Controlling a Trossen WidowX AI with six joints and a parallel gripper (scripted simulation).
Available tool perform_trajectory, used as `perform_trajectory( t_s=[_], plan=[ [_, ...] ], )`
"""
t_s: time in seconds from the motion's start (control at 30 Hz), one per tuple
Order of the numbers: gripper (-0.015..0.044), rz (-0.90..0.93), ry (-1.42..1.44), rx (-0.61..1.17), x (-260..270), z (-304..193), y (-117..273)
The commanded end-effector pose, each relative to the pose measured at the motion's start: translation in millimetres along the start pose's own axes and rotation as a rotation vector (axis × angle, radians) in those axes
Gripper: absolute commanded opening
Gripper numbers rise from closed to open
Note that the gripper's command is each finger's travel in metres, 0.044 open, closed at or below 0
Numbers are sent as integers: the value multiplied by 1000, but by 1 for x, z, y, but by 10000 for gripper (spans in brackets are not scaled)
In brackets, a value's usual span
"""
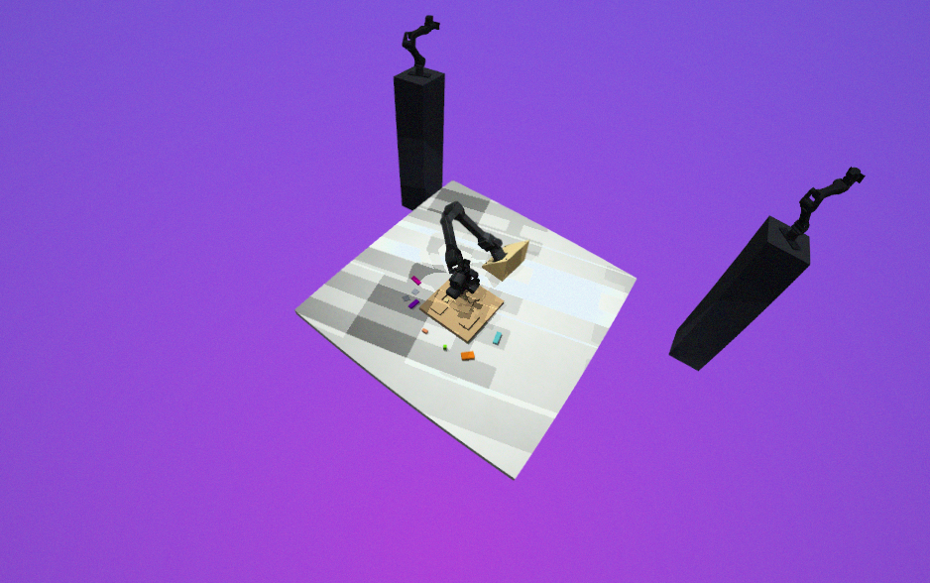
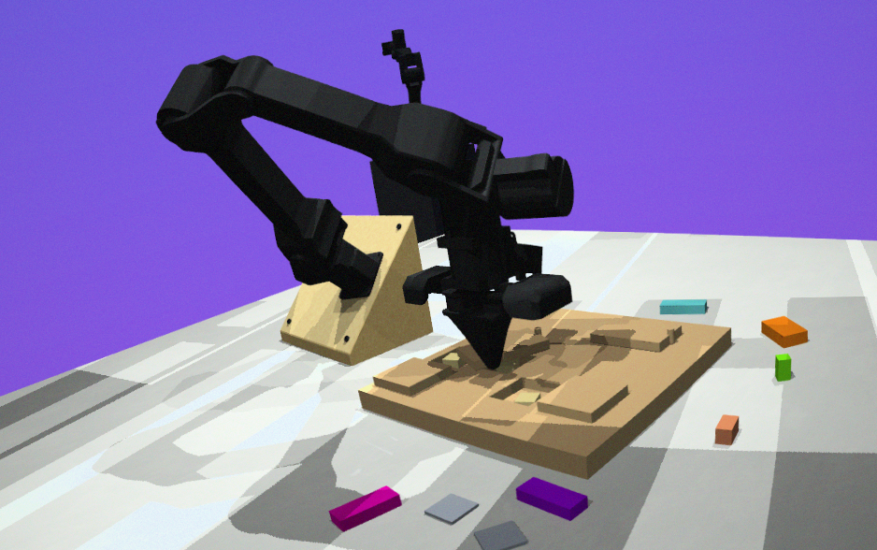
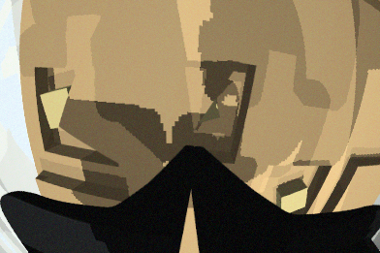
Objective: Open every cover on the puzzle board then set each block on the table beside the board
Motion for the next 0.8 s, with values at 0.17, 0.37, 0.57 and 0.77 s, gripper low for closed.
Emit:
perform_trajectory(
  t_s=[0.17, 0.37, 0.57, 0.77],
  plan=[
    [0, -3, -7, -2, 9, 0, 0],
    [0, -3, -6, -2, 15, 3, 0],
    [0, -2, -6, -2, 22, 5, 0],
    [0, -2, -6, -2, 28, 7, 0]
  ],
)
Point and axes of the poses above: the point midway between the two fingers, 35 mm back from their tips, its own y axis back along the fingers, its own x axis across the jaws, z = x × y, the point moved 8 cm from there along y, back along the fingers, and after that the axes turned 7 degrees about y, right-handed, at the moved point
